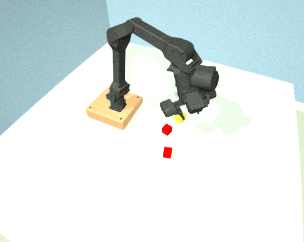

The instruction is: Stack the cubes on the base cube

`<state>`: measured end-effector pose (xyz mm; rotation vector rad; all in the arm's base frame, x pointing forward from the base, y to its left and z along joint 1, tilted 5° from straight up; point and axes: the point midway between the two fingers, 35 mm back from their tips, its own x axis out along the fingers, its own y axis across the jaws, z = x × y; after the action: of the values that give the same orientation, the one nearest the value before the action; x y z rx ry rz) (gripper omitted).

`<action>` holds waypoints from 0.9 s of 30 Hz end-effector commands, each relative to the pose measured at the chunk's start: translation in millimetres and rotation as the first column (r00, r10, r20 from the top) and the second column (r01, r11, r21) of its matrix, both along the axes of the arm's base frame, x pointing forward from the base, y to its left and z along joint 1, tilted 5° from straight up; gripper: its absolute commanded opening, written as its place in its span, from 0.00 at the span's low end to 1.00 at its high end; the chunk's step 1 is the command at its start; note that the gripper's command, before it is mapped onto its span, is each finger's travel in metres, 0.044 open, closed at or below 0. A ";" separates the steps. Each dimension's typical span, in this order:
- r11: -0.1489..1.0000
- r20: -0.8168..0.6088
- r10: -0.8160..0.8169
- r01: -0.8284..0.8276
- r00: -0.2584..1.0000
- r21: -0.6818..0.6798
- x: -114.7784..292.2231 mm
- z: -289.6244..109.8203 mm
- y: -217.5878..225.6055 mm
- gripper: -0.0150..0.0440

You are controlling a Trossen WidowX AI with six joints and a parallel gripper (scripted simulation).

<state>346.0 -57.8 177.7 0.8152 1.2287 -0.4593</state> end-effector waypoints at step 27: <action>0.894 -0.302 -0.437 0.447 0.847 -0.040 -37.1 -144.2 -65.9 0.70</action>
<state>310.7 -124.3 41.4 1.0917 1.3251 -0.9630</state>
